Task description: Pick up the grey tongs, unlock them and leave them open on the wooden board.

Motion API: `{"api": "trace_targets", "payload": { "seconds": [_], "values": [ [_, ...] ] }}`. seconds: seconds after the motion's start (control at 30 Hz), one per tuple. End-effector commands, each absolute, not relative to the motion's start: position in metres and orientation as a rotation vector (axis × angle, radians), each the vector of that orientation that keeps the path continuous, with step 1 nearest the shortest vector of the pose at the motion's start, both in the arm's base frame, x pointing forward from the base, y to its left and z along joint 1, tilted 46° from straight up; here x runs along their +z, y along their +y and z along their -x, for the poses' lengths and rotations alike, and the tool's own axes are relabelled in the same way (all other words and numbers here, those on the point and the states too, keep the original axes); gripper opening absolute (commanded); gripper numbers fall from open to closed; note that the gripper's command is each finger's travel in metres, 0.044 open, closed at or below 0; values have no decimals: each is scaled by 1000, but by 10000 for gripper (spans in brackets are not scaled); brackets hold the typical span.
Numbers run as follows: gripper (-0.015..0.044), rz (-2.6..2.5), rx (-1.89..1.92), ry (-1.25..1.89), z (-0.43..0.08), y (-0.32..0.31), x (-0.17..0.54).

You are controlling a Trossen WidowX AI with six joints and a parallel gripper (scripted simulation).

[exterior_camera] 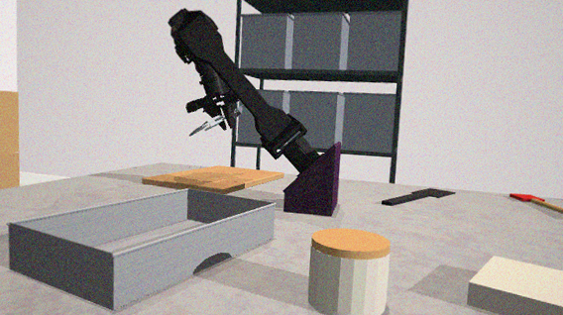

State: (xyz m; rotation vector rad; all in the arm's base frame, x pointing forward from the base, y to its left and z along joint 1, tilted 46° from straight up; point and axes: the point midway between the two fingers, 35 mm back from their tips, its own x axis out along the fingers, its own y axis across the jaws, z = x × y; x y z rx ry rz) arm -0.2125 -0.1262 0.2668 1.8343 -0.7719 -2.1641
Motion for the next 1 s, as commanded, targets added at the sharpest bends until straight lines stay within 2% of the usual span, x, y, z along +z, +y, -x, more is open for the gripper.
{"api": "trace_targets", "payload": {
  "seconds": [0.0, 0.47, 0.97],
  "values": [
    [-150, -1772, -2288, -743, 211, -124, 266],
    [-150, -1361, -2689, -794, 209, -116, 280],
    [-150, -754, -2855, -1172, 201, -100, 316]
  ]
}}
